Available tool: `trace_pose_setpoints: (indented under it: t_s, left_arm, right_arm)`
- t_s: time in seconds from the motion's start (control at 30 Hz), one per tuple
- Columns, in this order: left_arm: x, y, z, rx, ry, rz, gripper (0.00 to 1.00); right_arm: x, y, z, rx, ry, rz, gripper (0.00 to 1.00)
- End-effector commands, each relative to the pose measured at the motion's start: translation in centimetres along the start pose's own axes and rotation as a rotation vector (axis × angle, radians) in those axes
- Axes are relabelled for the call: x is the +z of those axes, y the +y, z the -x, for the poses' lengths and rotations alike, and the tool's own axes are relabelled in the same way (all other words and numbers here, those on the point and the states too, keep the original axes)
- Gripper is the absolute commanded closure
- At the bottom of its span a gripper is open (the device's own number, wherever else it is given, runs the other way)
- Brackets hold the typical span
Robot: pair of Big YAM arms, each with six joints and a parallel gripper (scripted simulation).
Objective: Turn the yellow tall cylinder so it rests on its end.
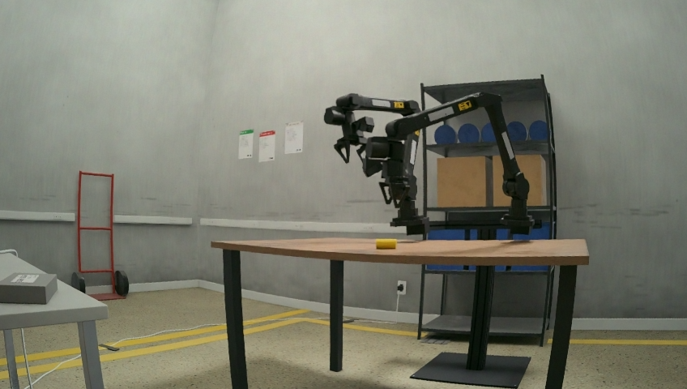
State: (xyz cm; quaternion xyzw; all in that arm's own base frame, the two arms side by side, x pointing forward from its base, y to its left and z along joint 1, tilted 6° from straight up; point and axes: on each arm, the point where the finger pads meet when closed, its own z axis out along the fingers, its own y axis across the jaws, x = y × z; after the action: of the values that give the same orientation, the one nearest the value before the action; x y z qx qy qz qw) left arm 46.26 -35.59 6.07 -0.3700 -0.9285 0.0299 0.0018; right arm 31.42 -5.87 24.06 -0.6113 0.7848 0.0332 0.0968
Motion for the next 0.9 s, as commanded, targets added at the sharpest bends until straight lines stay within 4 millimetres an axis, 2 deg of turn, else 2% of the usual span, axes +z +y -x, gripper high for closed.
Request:
trace_pose_setpoints:
  t_s: [0.0,0.53,0.57,0.87]
  left_arm:
    - [-0.61,-0.05,0.28,0.002,-0.013,0.001,0.0]
    - [-0.61,-0.05,0.28,0.002,-0.013,0.001,0.0]
    - [-1.46,0.01,1.22,0.003,-0.037,0.004,0.0]
    - [-1.46,0.01,1.22,0.003,-0.037,0.004,0.0]
  right_arm:
    - [-0.31,-0.14,0.07,-0.002,0.0,-0.009,0.0]
    - [-0.31,-0.14,0.07,-0.002,0.0,-0.009,0.0]
    - [-0.31,-0.14,0.07,-0.002,0.0,-0.009,0.0]
    - [-0.43,-0.5,-0.36,0.022,0.003,-0.026,0.0]
